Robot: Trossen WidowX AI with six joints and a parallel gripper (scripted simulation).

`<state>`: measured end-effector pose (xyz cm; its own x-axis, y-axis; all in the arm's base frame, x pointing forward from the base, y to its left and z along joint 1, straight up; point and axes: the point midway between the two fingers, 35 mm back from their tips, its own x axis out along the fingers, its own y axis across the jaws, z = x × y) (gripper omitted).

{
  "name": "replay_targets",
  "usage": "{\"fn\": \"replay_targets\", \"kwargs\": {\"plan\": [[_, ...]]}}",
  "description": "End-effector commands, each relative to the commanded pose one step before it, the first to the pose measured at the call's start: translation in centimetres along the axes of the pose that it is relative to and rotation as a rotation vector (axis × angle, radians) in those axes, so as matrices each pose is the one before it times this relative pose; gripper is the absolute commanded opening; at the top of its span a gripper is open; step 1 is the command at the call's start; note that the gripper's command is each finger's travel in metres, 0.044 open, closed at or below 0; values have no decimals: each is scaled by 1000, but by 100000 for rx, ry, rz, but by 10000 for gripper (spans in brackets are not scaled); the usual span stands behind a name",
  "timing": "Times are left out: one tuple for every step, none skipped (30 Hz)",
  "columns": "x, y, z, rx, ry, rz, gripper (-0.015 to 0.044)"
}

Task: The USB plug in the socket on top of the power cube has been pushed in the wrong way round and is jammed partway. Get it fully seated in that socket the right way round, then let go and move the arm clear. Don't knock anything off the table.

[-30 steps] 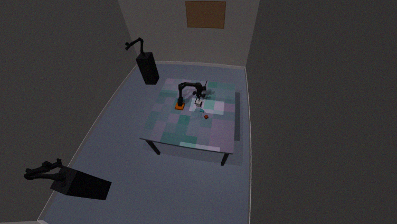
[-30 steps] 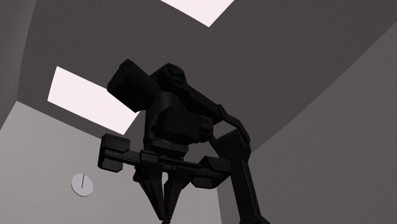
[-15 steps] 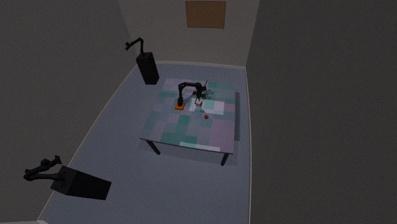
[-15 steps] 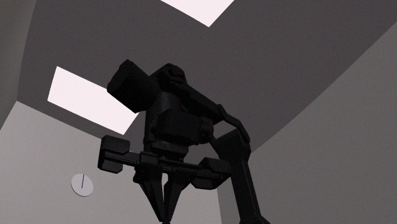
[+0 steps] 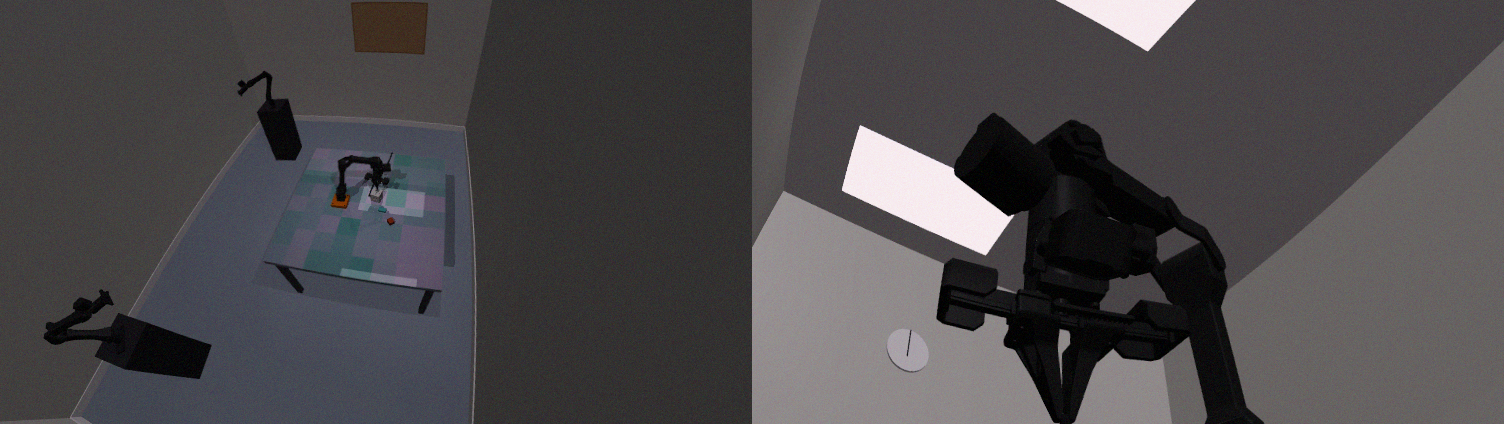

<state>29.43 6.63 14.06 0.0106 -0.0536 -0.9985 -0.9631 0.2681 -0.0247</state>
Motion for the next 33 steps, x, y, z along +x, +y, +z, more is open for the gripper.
{"fn": "replay_targets", "kwargs": {"plan": [[103,-45,-69,567,788,-245,0],[12,0,-7,11,83,1,0],[12,0,-7,11,83,1,0],[12,0,-7,11,83,1,0],[12,0,-7,11,83,1,0],[12,0,-7,11,83,1,0],[12,0,-7,11,83,1,0],[12,0,-7,11,83,1,0],[12,0,-7,11,83,1,0],[12,0,-7,11,83,1,0],[12,0,-7,11,83,1,0],[12,0,-7,11,83,1,0],[12,0,-7,11,83,1,0],[12,0,-7,11,83,1,0],[12,0,-7,11,83,1,0],[13,0,-7,11,83,1,0],[13,0,-7,11,83,1,0],[13,0,-7,11,83,1,0],[13,0,-7,11,83,1,0],[13,0,-7,11,83,1,0],[12,0,-1,3,19,0,0],[12,0,1,0,0,0,0],[12,0,1,0,0,0,0],[12,0,1,0,0,0,0],[12,0,1,0,0,0,0],[12,0,1,0,0,0,0],[12,0,1,0,0,0,0],[12,0,1,0,0,0,0],[12,0,1,0,0,0,0],[12,0,1,0,0,0,0],[12,0,1,0,0,0,0],[12,0,1,0,0,0,0],[12,0,1,0,0,0,0]]}}
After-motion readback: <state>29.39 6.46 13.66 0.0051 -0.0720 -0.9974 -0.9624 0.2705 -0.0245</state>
